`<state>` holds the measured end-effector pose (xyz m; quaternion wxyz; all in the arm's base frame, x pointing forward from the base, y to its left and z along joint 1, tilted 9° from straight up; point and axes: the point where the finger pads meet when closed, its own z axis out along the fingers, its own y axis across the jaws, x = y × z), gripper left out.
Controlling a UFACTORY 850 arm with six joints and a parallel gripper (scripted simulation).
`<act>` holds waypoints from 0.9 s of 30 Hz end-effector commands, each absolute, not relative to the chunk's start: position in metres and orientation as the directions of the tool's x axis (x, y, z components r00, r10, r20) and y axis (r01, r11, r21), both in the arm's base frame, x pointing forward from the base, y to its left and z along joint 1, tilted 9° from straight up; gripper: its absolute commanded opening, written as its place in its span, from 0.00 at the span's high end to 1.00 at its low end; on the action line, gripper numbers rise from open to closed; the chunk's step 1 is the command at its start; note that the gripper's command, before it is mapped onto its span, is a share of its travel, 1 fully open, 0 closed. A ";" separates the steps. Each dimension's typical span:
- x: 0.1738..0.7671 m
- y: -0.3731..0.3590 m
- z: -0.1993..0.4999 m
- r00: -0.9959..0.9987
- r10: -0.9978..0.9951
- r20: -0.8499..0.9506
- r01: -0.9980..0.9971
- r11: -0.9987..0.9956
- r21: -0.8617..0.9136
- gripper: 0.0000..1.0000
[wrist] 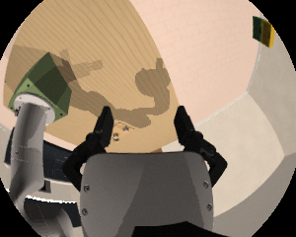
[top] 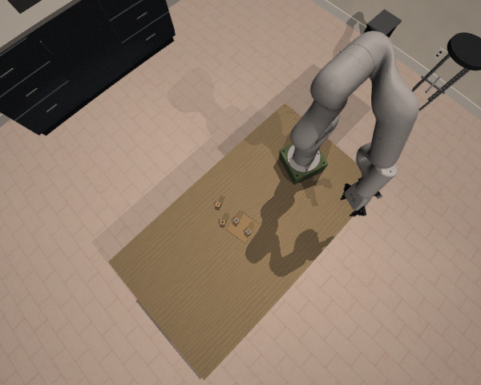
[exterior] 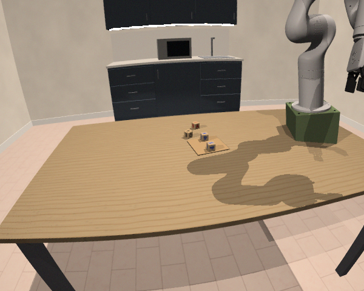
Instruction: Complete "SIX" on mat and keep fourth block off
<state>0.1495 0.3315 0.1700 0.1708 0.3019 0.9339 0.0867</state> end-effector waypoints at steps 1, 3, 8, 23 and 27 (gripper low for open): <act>0.150 0.332 0.171 -0.759 0.594 -0.266 0.534 0.802 0.266 0.00; 0.150 0.332 0.171 -0.759 0.594 -0.266 0.534 0.802 0.266 0.00; 0.150 0.332 0.171 -0.759 0.594 -0.266 0.534 0.802 0.266 0.00; 0.166 0.348 0.169 -0.763 0.605 -0.229 0.542 0.791 0.283 0.00; 0.213 0.381 0.165 -0.769 0.625 -0.134 0.564 0.762 0.318 0.00</act>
